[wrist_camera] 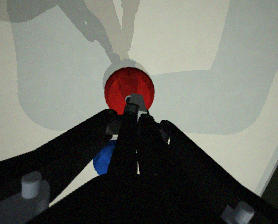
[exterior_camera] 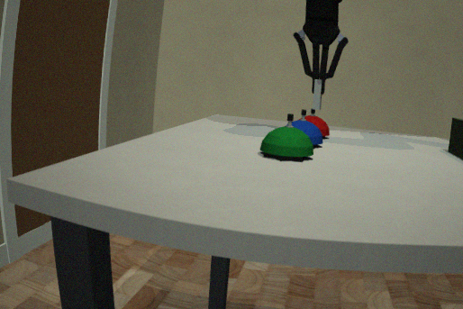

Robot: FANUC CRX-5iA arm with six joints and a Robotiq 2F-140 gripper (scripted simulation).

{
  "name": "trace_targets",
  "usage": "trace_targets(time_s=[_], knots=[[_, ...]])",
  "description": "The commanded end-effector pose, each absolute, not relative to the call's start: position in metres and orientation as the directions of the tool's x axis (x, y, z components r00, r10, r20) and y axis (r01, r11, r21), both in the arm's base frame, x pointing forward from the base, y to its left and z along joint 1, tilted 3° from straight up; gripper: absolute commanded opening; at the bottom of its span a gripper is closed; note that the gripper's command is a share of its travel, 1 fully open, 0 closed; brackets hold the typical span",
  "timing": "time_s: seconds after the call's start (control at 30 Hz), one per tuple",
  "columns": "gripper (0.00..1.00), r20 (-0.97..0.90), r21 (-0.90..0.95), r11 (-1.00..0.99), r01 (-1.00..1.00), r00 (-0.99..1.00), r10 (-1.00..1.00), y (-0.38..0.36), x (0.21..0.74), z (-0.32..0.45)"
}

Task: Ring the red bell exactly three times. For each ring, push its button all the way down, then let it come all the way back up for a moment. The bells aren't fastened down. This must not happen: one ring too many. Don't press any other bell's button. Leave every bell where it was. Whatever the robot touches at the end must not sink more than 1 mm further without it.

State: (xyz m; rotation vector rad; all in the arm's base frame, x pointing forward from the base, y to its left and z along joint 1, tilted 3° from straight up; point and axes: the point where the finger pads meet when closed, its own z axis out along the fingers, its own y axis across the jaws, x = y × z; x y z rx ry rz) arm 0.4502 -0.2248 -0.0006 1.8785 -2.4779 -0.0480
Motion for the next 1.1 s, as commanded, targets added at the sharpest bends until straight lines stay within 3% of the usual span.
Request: trace_targets(time_s=[0.0, 1.07], knots=[[0.0, 0.007, 0.044, 0.27, -0.962, -0.27, -0.963, -0.2249, 0.4503, -0.0002], [0.0, 0.007, 0.044, 0.27, -0.962, -0.27, -0.963, -0.2249, 0.4505, 0.0059]])
